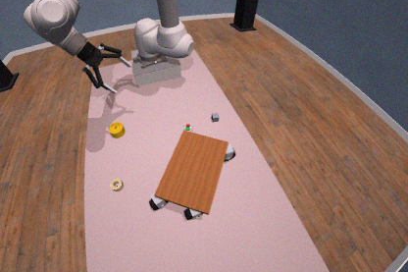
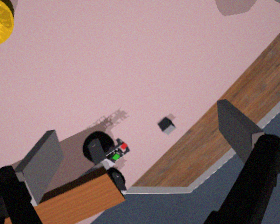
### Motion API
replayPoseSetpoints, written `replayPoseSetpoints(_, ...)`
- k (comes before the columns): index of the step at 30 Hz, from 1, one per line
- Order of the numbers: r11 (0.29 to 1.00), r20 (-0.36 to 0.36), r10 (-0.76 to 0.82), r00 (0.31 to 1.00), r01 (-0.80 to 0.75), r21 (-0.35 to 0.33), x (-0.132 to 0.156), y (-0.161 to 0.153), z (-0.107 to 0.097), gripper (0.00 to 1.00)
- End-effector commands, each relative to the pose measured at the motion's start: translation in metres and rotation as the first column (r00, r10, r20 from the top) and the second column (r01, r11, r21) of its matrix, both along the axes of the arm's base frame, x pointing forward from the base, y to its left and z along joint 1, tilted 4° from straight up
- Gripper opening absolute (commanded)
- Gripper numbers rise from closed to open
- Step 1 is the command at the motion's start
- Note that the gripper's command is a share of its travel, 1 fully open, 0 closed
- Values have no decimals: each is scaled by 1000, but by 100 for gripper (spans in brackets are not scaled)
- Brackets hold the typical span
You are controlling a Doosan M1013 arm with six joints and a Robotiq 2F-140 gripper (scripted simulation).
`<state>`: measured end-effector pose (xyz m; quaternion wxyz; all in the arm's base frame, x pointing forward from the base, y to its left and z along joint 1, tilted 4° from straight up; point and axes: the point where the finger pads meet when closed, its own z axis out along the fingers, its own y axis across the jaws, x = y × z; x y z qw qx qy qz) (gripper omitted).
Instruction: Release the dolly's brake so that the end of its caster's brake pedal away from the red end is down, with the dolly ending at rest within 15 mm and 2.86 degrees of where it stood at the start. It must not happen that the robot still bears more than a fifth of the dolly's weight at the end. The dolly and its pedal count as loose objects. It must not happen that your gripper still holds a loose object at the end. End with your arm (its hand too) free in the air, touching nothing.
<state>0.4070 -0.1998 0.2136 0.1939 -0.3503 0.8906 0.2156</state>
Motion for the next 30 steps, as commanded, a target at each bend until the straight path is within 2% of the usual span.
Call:
replayPoseSetpoints(1, 1000, -1, 1, 1000, -1, -1, 0, 0, 0, 0)
replayPoseSetpoints(4, 1000, -21, 15, 1000, -15, -18, 6, 3, -4, 0)
replayPoseSetpoints(7, 996, -67, 49, 997, -53, -65, 23, 12, -12, 0)
replayPoseSetpoints(10, 983, -129, 97, 987, -115, -146, 52, 28, -23, 0)
replayPoseSetpoints(14, 932, -193, 163, 968, -215, -292, 110, 66, -38, 0)
replayPoseSetpoints(16, 932, -193, 163, 968, -215, -292, 110, 66, -38, 0)
replayPoseSetpoints(20, 850, -205, 224, 953, -293, -437, 174, 122, -45, 0)
replayPoseSetpoints(24, 778, -180, 275, 944, -329, -535, 219, 177, -46, 0)
replayPoseSetpoints(27, 750, -164, 297, 941, -337, -569, 240, 208, -46, 0)
replayPoseSetpoints(30, 742, -159, 304, 939, -338, -579, 245, 216, -46, 0)
